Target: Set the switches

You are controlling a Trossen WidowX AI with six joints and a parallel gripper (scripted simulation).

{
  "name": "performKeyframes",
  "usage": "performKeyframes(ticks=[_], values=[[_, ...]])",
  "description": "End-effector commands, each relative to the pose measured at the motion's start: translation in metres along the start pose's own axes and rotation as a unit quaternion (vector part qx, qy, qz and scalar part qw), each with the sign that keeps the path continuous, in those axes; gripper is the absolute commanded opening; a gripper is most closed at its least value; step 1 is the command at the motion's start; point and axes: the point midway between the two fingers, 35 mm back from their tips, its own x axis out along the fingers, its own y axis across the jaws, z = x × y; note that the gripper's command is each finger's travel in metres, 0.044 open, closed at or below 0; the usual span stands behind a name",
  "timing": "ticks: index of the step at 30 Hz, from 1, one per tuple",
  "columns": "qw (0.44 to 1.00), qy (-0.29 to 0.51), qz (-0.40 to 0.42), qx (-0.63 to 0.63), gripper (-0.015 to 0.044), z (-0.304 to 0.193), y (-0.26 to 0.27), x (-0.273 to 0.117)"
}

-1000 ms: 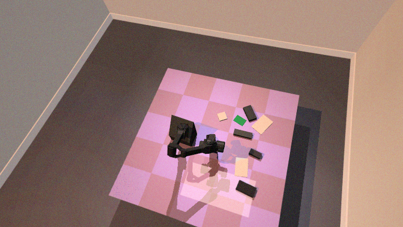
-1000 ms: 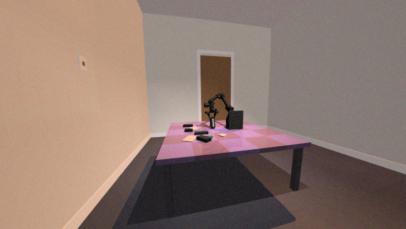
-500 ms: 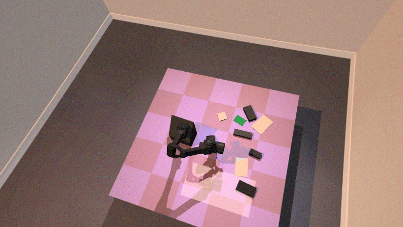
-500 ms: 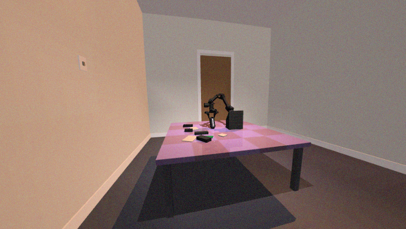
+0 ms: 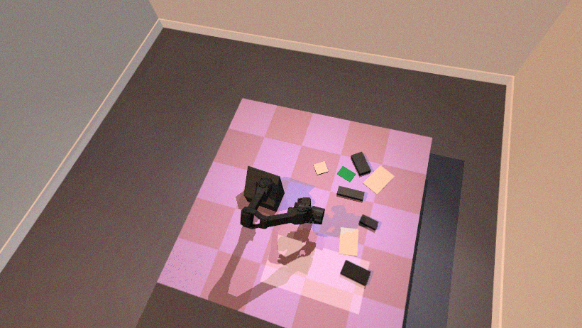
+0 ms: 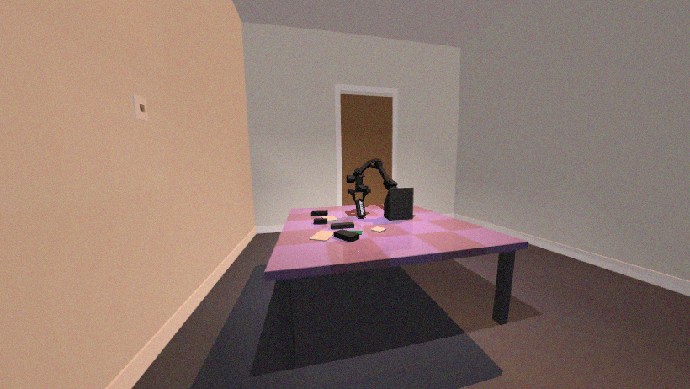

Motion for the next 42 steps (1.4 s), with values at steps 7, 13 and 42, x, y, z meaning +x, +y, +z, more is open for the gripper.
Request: performKeyframes(ticks=[7,13,42], values=[[1.000,0.004,0.006,0.002,0.0338,-0.009,0.002,0.006],[1.000,0.005,0.006,0.002,0.0338,-0.013,0.002,0.008],[1.000,0.005,0.006,0.002,0.0338,-0.034,0.002,0.019]])
